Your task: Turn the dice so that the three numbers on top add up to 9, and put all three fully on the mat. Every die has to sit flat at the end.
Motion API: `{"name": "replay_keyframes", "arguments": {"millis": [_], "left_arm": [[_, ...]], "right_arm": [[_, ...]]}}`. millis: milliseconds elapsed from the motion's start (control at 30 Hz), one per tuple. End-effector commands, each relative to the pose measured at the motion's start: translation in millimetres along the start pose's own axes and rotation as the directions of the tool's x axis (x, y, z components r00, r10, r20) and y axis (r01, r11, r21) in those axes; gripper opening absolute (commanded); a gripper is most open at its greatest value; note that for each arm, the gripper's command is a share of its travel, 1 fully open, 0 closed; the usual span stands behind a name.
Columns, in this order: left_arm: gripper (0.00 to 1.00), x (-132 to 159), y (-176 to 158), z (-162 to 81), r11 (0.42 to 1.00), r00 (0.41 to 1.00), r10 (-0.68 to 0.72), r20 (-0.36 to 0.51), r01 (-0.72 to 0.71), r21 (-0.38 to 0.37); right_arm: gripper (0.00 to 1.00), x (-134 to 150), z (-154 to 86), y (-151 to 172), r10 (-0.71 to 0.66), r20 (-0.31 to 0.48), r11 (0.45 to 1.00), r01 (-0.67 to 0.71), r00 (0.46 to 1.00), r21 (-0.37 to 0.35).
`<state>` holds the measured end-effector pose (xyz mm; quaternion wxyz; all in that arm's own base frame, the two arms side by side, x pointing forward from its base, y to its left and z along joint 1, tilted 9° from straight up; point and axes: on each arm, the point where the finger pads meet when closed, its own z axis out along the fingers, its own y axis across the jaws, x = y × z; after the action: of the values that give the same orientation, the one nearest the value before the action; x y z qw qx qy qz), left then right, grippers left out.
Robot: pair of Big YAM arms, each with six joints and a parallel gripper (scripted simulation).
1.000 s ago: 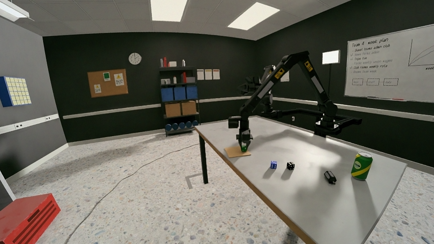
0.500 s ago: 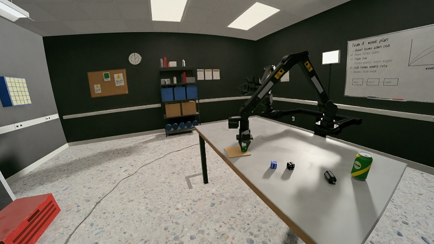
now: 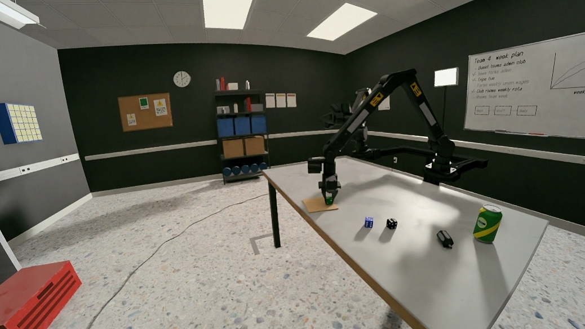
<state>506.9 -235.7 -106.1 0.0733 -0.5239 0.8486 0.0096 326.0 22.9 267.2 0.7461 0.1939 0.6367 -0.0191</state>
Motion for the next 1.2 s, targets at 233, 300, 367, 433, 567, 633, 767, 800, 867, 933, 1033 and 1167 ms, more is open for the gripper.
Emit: {"name": "replay_keyframes", "arguments": {"millis": [233, 300, 367, 433, 567, 633, 767, 800, 867, 933, 1033, 1167], "left_arm": [[0.37, -10.2, -14.5, -1.5, 0.999, 1.0, -0.023, 0.0, 0.023, 0.027], [0.37, -10.2, -14.5, -1.5, 0.999, 1.0, -0.023, 0.0, 0.023, 0.027], [0.41, -10.2, -14.5, -1.5, 0.999, 1.0, -0.023, 0.0, 0.023, 0.027], [0.45, -10.2, -14.5, -1.5, 0.999, 1.0, -0.023, 0.0, 0.023, 0.027], [0.45, -10.2, -14.5, -1.5, 0.999, 1.0, -0.023, 0.0, 0.023, 0.027], [0.45, -10.2, -14.5, -1.5, 0.999, 1.0, -0.023, 0.0, 0.023, 0.027], [0.45, -10.2, -14.5, -1.5, 0.999, 1.0, -0.023, 0.0, 0.023, 0.027], [0.45, -10.3, -14.5, -1.8, 0.999, 1.0, -0.023, 0.0, 0.023, 0.027], [0.45, -11.2, -15.6, -9.0, 0.999, 1.0, -0.025, 0.0, 0.025, 0.032], [0.45, -12.7, -15.4, -22.7, 0.999, 1.0, -0.03, 0.0, 0.03, 0.036], [0.45, -12.4, -11.2, -28.1, 0.999, 0.999, -0.034, 0.0, 0.034, 0.03], [0.45, -8.3, -9.6, -35.3, 0.999, 1.0, -0.027, -0.001, 0.027, 0.028]], "right_arm": [[1.0, -3.0, 1.0, 1.5, 0.005, 0.005, 1.0, -0.005, 1.0, -0.001], [1.0, -3.0, 1.0, 1.5, 0.005, 0.005, 1.0, -0.005, 1.0, -0.001], [1.0, -3.0, 1.0, 1.5, 0.005, 0.005, 1.0, -0.005, 1.0, -0.001], [1.0, -3.0, 1.0, 1.5, 0.005, 0.005, 1.0, -0.005, 1.0, -0.001], [1.0, -3.0, 1.0, 1.5, 0.005, 0.005, 1.0, -0.005, 1.0, -0.001], [1.0, -3.0, 1.0, 1.5, 0.005, 0.005, 1.0, -0.005, 1.0, -0.001], [1.0, -3.0, 1.0, 1.5, 0.005, 0.005, 1.0, -0.005, 1.0, -0.001], [1.0, -3.0, 1.0, 1.5, 0.005, 0.005, 1.0, -0.005, 1.0, -0.001], [1.0, -3.0, 1.0, 1.5, 0.005, 0.005, 1.0, -0.005, 1.0, -0.001], [1.0, -3.0, 1.0, 1.5, 0.005, 0.005, 1.0, -0.005, 1.0, -0.001], [1.0, -3.0, 1.0, 1.5, 0.005, 0.005, 1.0, -0.005, 1.0, -0.001], [1.0, -3.0, 1.0, 1.5, 0.005, 0.005, 1.0, -0.005, 1.0, -0.001]]}}
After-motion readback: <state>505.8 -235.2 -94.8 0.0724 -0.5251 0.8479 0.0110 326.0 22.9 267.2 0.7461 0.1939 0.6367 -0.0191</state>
